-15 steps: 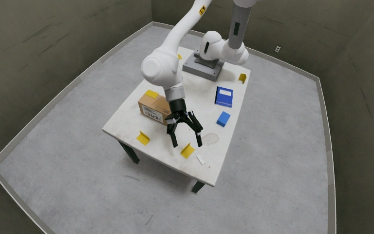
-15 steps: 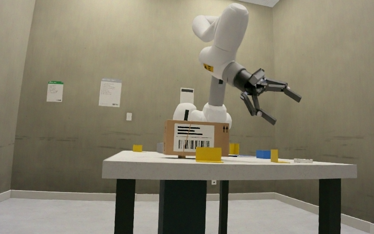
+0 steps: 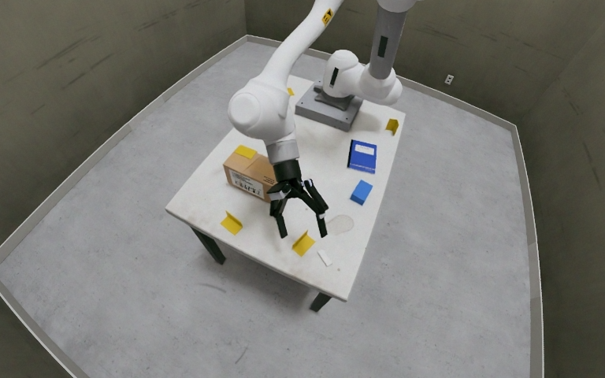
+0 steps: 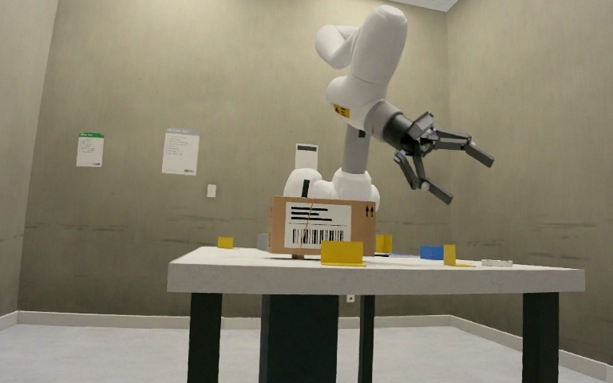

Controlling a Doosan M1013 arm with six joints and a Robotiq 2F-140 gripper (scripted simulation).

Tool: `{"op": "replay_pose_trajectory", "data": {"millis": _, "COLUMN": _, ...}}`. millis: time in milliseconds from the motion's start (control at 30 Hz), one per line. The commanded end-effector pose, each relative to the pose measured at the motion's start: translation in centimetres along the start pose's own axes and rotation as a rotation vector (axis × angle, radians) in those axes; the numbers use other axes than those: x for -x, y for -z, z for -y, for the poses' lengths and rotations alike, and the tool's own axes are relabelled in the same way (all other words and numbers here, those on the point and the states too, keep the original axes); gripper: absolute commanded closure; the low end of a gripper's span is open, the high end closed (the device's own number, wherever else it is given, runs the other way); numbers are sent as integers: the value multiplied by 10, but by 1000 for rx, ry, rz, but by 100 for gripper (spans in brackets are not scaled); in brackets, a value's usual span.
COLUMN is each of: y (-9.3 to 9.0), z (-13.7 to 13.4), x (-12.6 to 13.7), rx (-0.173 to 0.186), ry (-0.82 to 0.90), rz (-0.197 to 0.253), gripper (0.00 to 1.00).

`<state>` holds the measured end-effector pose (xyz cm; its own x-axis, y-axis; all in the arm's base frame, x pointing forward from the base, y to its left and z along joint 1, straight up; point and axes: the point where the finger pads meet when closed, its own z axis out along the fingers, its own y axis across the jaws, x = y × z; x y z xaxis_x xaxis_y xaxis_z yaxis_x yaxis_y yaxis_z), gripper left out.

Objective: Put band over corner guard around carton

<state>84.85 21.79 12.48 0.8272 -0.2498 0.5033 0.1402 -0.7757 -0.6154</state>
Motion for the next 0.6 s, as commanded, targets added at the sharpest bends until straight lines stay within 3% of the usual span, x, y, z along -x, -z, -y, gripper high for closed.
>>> {"op": "replay_pose_trajectory", "data": {"millis": 0, "y": 0, "z": 1, "x": -1, "rx": -1, "ry": 1, "rz": -1, "gripper": 0}}
{"op": "replay_pose_trajectory", "data": {"millis": 200, "y": 7, "z": 12, "x": -1, "rx": -15, "ry": 16, "rz": 24, "gripper": 0}}
{"op": "replay_pose_trajectory", "data": {"millis": 333, "y": 29, "z": 37, "x": 4, "rx": -41, "ry": 58, "rz": 107, "gripper": 0}}
{"op": "replay_pose_trajectory", "data": {"millis": 533, "y": 60, "z": 55, "x": 14, "rx": -33, "ry": 98, "rz": 214, "gripper": 0}}
{"op": "replay_pose_trajectory", "data": {"millis": 567, "y": 60, "z": 55, "x": 14, "rx": -33, "ry": 98, "rz": 214, "gripper": 0}}
